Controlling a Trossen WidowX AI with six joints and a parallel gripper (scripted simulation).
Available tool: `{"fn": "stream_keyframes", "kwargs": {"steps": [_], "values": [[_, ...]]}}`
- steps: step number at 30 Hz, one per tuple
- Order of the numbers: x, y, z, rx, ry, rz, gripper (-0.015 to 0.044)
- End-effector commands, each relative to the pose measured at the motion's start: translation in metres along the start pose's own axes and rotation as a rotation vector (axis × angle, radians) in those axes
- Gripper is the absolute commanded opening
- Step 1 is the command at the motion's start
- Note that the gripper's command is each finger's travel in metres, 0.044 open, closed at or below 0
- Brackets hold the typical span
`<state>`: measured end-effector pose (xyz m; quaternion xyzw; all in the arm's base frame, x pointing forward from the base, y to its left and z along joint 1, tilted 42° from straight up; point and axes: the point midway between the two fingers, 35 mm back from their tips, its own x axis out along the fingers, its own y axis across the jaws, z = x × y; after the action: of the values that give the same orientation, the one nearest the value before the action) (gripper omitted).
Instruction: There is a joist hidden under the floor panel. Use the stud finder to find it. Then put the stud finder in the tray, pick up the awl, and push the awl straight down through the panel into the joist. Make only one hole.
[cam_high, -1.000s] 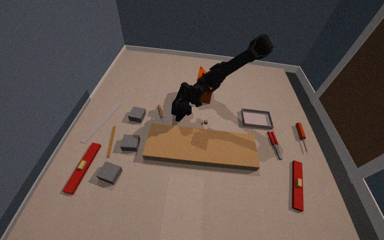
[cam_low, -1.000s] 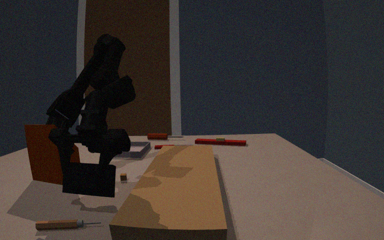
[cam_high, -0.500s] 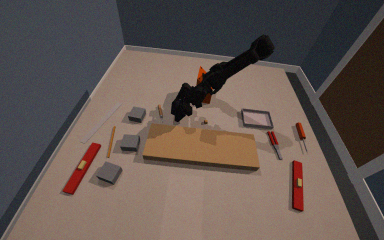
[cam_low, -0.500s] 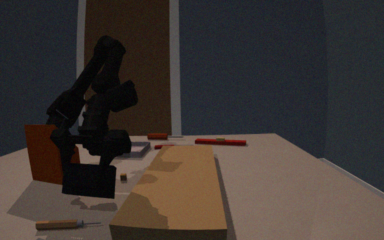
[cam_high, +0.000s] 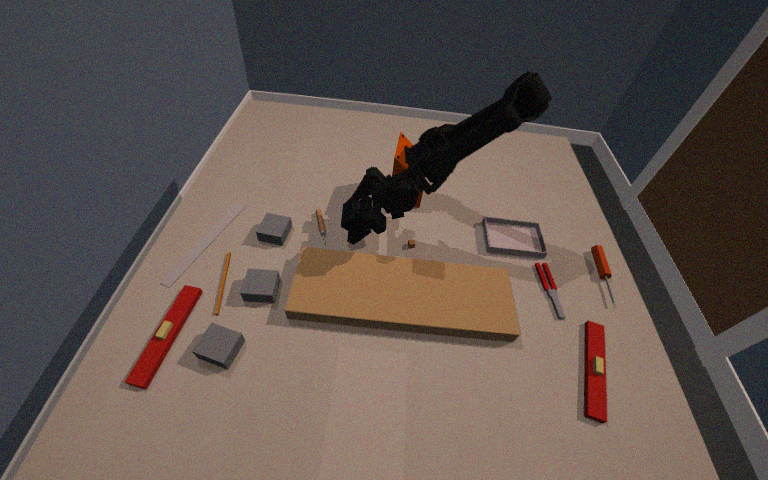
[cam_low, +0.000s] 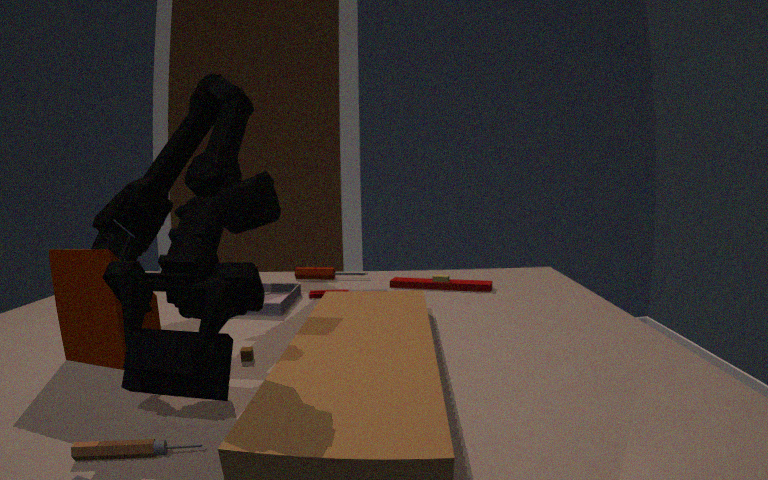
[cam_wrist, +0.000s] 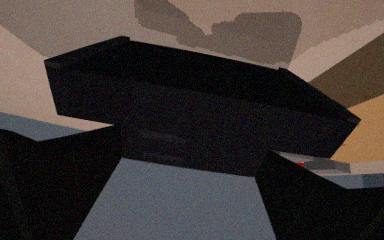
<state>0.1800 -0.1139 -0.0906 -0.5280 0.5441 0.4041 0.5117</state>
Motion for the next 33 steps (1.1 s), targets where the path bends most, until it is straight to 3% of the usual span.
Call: {"fn": "stream_keyframes", "kwargs": {"steps": [1,33], "values": [[-0.0006,0.0,-0.0019,0.011,0.036,-0.002,0.0],[0.0002,0.0007,0.0031,0.014,0.195,0.003,0.0]]}}
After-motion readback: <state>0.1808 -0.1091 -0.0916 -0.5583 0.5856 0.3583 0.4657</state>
